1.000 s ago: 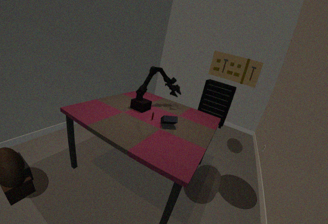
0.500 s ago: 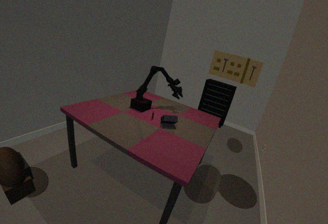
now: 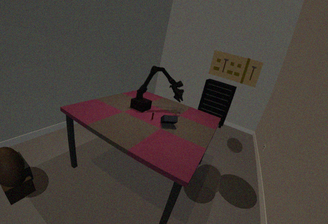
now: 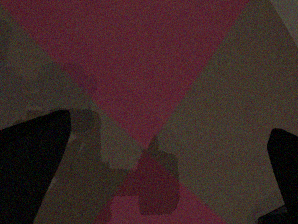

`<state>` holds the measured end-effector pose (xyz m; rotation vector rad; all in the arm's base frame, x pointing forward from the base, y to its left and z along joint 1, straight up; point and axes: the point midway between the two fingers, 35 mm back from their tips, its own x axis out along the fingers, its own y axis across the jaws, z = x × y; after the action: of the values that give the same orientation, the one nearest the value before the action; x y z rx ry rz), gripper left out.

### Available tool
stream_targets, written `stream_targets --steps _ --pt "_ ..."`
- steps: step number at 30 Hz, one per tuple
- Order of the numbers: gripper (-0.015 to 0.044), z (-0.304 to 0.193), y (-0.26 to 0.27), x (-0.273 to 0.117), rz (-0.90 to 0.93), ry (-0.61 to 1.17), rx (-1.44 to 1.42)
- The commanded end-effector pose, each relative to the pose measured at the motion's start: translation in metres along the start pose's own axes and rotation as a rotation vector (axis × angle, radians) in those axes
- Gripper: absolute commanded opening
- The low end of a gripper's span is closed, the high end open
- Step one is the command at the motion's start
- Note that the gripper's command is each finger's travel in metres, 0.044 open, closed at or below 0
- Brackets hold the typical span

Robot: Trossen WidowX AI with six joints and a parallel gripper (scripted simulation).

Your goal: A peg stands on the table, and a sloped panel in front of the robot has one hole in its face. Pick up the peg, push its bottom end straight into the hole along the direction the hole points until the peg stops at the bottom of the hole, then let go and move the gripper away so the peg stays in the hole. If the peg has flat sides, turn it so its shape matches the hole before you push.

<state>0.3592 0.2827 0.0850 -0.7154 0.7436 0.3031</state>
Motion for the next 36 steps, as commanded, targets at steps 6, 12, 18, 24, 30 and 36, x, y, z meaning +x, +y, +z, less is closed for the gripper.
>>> stream_targets --steps 6,12,18,24,30,36 --pt "0.044 -0.024 -0.035 0.016 0.001 0.088 0.09" --pt "0.044 -0.042 -0.058 0.025 -0.001 0.148 0.154" --pt "0.044 -0.061 -0.081 0.032 -0.004 0.206 0.221" --pt "0.044 -0.081 -0.103 0.036 -0.007 0.259 0.294" --pt "0.044 -0.102 -0.123 0.039 -0.009 0.313 0.368" --pt "0.044 -0.124 -0.141 0.041 -0.01 0.369 0.443"
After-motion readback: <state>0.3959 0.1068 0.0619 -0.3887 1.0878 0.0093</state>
